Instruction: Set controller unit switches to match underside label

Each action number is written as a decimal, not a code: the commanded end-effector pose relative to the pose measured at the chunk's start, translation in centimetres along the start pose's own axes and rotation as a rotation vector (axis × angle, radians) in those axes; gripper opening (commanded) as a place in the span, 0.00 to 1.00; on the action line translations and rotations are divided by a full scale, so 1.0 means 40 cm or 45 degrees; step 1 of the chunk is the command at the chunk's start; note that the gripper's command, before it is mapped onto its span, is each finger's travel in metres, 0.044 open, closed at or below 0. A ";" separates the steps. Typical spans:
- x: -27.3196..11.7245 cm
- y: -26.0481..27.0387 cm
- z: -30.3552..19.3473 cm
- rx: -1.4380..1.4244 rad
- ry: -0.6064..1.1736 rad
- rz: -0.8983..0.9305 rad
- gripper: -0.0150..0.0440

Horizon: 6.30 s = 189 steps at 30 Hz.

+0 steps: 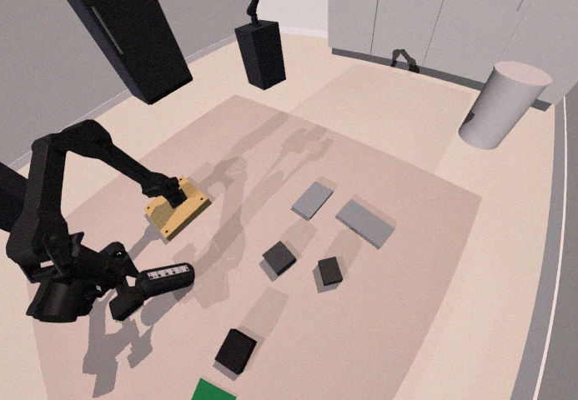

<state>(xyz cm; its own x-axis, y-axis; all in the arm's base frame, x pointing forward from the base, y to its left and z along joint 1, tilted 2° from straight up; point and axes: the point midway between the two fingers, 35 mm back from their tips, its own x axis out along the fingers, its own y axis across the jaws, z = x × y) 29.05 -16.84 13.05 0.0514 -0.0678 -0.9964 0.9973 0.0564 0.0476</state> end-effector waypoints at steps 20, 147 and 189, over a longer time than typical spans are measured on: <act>0.047 0.001 0.028 -0.015 0.019 -0.027 0.83; 0.243 0.001 0.134 -0.002 -0.010 -0.014 0.87; 0.138 -0.003 -0.015 -0.156 0.006 0.024 0.82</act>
<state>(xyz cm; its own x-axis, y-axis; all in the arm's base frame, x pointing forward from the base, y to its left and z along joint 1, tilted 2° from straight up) 29.40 -16.61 7.33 0.0477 -0.0681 -0.9965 0.9941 0.1009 0.0407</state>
